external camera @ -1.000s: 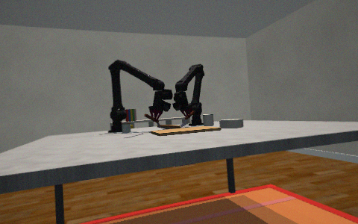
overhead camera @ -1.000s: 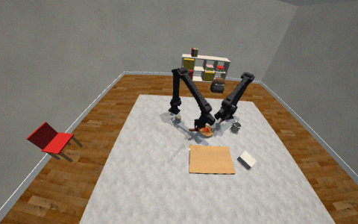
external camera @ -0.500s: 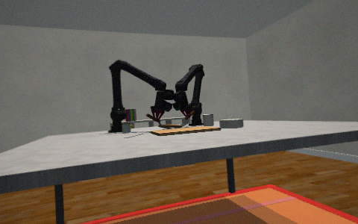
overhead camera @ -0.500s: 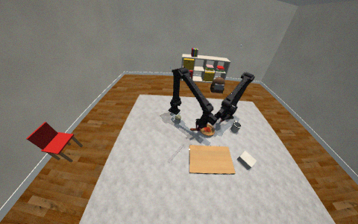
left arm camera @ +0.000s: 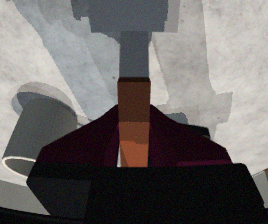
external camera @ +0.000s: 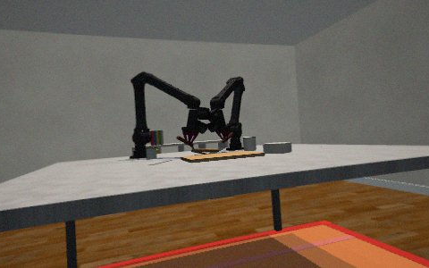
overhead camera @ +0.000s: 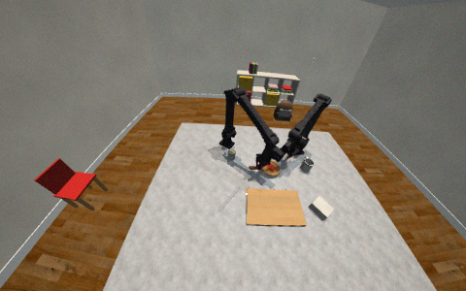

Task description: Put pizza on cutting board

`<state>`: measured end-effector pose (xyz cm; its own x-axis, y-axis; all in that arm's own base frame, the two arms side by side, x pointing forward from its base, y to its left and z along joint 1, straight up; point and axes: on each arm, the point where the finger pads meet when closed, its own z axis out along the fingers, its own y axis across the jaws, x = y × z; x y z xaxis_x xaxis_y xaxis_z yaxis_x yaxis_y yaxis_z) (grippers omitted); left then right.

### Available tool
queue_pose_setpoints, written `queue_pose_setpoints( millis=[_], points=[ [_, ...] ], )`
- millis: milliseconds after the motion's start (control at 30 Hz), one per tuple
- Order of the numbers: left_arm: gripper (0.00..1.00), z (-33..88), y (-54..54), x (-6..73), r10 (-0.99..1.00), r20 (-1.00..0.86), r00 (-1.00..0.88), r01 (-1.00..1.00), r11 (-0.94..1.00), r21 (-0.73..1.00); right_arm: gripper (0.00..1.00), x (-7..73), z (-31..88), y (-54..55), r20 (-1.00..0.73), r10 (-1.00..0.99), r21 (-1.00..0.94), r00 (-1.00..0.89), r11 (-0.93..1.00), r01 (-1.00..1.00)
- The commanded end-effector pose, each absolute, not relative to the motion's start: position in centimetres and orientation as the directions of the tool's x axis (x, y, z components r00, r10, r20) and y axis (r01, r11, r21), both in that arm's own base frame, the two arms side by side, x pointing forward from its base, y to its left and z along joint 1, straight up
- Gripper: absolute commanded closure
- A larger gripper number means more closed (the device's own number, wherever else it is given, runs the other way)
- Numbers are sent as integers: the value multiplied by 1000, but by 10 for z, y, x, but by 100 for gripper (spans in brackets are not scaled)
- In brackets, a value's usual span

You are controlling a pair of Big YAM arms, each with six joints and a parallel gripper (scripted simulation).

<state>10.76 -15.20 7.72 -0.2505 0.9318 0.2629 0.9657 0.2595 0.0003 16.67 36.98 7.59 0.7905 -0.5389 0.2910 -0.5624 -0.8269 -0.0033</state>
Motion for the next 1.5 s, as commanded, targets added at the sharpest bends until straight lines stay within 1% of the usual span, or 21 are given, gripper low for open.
queue_pose_setpoints(
  millis=[0, 133, 233, 433, 567, 700, 733, 867, 1067, 1300, 1467],
  points=[
    [94, 92, -159, 114, 943, 211, -256, 965, 261, 6, 94, 160, 74, 391, 301, -535, 1, 790, -828, -561],
    [94, 102, -163, 118, 952, 159, -262, 965, 263, 16, 94, 155, 60, 375, 307, -526, 34, 793, -827, -561],
    [94, 96, -151, 111, 949, 182, -258, 965, 262, 3, 94, 155, 60, 375, 307, -526, 34, 793, -827, -561],
    [94, 101, -150, 111, 952, 163, -257, 966, 260, 3, 94, 165, 67, 368, 284, -512, 56, 810, -835, -547],
    [94, 113, -154, 114, 958, 120, -261, 965, 262, 12, 94, 175, 110, 383, 234, -544, -46, 805, -834, -550],
    [94, 111, -147, 111, 958, 122, -259, 965, 261, 4, 94, 177, 115, 387, 218, -547, -42, 808, -833, -552],
    [94, 112, -147, 111, 959, 116, -259, 965, 260, 5, 94, 180, 121, 394, 199, -557, -86, 806, -830, -552],
    [94, 119, -149, 113, 960, 88, -265, 964, 265, 9, 94, 176, 109, 381, 195, -555, -23, 808, -827, -562],
    [94, 127, -148, 113, 964, 56, -260, 965, 260, 12, 94, 181, 134, 386, 160, -558, -74, 814, -829, -554],
    [94, 145, -154, 119, 966, -6, -260, 965, 260, 22, 94, 181, 132, 375, 133, -558, -48, 819, -829, -557],
    [94, 150, -157, 121, 963, -43, -265, 964, 266, 30, 94, 184, 145, 383, 111, -566, -76, 817, -824, -561]
  ],
)
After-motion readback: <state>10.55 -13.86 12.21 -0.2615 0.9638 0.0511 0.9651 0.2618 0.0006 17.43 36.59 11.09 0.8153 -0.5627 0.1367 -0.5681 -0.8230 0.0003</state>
